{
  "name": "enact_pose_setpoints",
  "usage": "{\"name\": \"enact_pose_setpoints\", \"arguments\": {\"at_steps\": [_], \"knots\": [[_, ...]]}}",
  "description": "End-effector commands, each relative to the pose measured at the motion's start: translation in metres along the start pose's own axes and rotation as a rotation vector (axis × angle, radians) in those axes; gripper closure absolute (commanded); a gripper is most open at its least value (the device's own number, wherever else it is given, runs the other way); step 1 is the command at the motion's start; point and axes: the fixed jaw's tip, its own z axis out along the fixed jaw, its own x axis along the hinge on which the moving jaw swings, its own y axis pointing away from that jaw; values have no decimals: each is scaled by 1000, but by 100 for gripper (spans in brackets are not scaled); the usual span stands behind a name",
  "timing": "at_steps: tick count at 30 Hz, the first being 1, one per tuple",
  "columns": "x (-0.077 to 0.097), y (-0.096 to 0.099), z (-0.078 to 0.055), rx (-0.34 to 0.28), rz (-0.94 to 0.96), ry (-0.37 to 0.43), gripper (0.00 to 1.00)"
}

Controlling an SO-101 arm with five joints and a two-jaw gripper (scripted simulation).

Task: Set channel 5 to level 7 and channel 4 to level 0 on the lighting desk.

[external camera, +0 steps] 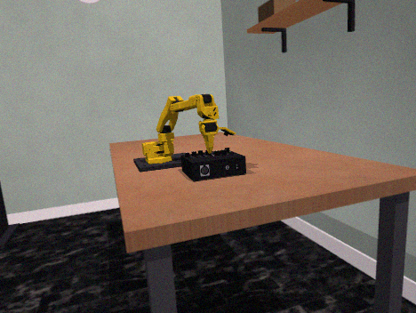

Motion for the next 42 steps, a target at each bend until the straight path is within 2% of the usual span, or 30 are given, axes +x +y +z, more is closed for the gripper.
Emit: {"name": "enact_pose_setpoints", "arguments": {"at_steps": [1, 42], "knots": [[-3, 2, 4, -15, -10, 5, 100], [-3, 7, 4, -36, -11, 15, 100]]}}
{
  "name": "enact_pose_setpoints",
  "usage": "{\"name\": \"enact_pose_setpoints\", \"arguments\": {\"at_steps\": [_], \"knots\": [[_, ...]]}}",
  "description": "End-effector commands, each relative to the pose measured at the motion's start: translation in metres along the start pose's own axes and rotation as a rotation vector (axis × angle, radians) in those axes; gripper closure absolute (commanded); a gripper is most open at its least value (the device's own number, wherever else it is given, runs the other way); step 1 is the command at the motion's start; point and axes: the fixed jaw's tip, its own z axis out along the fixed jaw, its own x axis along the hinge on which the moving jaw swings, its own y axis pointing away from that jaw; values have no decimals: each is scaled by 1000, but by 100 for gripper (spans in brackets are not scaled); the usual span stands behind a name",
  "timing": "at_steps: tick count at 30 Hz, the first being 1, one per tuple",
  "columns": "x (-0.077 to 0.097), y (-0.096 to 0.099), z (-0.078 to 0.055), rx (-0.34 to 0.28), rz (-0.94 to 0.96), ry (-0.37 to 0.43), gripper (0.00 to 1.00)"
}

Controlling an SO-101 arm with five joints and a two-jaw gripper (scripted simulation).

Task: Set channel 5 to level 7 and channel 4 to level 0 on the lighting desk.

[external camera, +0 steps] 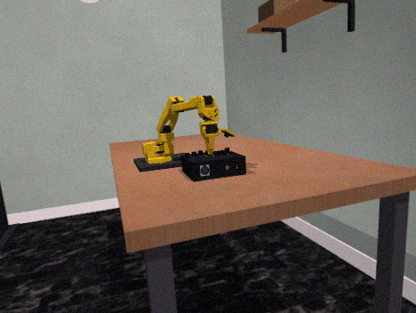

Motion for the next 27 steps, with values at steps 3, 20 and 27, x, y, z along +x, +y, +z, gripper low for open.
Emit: {"name": "enact_pose_setpoints", "arguments": {"at_steps": [3, 20, 27], "knots": [[-1, 5, 0, -17, -2, 7, 100], [-1, 8, -1, -24, -3, 10, 100], [-1, 9, -2, -27, -3, 11, 100]]}}
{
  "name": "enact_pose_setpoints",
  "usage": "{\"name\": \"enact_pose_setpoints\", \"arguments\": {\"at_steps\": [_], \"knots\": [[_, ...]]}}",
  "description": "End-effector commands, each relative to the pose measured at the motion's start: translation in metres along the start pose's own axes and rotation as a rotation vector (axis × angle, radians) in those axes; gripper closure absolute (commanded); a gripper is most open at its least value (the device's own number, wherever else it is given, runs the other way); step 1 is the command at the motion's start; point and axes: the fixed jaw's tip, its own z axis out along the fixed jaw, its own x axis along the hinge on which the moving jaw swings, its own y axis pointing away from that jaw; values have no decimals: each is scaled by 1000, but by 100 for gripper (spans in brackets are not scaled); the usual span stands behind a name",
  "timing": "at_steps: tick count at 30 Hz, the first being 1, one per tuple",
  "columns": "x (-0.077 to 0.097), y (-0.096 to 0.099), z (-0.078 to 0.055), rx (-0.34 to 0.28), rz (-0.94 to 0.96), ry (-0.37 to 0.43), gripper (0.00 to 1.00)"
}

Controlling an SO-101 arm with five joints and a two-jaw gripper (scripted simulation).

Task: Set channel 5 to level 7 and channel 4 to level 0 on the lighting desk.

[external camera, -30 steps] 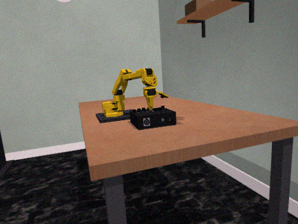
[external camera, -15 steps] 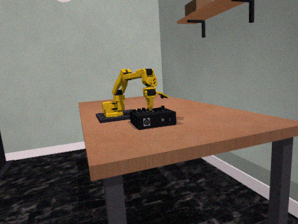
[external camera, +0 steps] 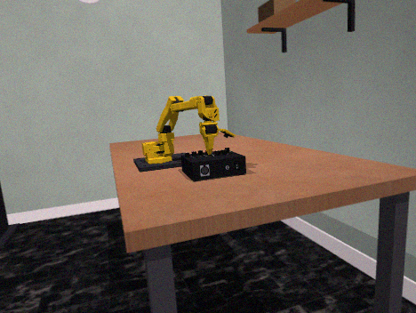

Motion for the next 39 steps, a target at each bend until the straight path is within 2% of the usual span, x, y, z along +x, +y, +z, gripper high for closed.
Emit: {"name": "enact_pose_setpoints", "arguments": {"at_steps": [1, 39], "knots": [[-2, 5, -3, -8, -4, 2, 100], [-3, 10, -6, -16, -5, 6, 100]]}}
